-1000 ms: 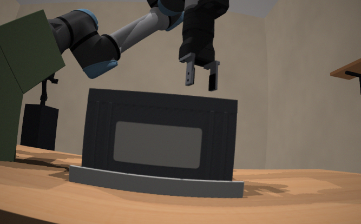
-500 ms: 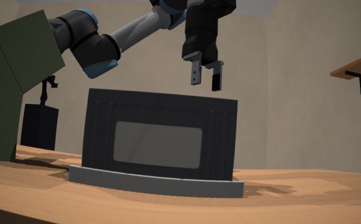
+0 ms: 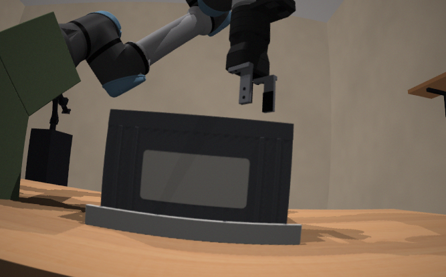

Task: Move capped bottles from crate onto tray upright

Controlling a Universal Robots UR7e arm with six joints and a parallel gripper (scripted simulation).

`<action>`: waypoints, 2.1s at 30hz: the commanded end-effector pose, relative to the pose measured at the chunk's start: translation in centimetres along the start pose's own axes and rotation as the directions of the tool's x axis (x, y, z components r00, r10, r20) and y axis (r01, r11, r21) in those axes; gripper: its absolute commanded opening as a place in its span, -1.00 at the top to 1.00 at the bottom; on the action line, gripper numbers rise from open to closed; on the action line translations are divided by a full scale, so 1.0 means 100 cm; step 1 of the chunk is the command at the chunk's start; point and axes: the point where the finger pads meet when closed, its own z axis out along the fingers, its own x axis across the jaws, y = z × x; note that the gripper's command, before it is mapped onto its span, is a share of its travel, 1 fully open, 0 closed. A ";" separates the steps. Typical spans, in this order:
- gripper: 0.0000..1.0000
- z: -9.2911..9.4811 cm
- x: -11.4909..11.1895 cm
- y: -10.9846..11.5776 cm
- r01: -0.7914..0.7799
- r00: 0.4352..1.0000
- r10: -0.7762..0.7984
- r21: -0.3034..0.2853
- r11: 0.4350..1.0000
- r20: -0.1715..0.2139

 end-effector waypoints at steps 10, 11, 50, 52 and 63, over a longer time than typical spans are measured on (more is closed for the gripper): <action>-1.00 0.006 0.000 -0.001 0.051 0.999 -0.051 0.000 0.999 0.001; -1.00 0.008 0.000 -0.001 0.052 0.999 -0.052 0.000 0.999 0.001; -1.00 0.041 0.000 -0.001 0.063 0.998 -0.063 -0.001 0.998 0.001; -1.00 0.044 0.000 -0.001 0.063 0.998 -0.063 -0.001 0.998 0.001; -1.00 0.053 0.000 -0.001 0.063 0.998 -0.063 -0.001 0.998 0.001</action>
